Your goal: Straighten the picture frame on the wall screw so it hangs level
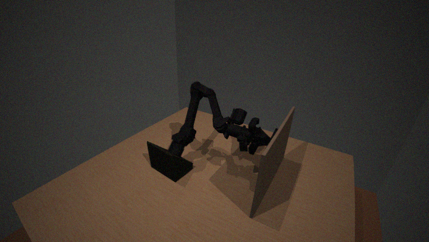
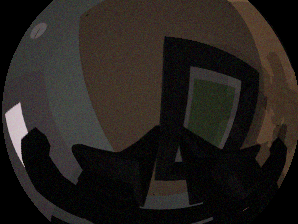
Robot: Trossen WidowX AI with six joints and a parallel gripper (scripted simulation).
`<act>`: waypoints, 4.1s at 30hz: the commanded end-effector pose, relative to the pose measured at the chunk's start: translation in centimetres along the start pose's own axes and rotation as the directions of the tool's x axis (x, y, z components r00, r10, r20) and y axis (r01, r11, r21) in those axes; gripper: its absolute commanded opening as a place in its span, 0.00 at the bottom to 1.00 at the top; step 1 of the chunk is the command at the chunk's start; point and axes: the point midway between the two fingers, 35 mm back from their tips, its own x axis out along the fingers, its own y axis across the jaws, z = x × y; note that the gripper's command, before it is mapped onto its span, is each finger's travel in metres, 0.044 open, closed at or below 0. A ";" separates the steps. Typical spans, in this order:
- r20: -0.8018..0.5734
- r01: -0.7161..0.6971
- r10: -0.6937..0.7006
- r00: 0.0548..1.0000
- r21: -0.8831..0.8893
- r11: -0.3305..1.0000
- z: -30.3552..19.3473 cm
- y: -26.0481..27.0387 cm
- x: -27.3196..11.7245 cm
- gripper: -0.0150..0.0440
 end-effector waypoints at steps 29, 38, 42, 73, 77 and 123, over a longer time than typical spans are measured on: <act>0.002 0.000 0.000 1.000 -0.177 0.984 0.0 0.0 0.0 0.25; 0.002 0.001 0.000 1.000 -0.223 0.975 -0.1 0.0 0.0 0.25; 0.002 0.001 0.000 1.000 -0.249 0.969 -0.1 0.0 0.0 0.25; 0.003 -0.002 0.003 1.000 -0.285 0.958 -0.3 0.1 -0.6 0.69; 0.004 -0.004 0.005 1.000 -0.189 0.982 -0.8 0.1 -4.0 0.69; 0.019 0.032 -0.031 0.999 -0.026 0.999 -0.6 3.3 -19.1 0.69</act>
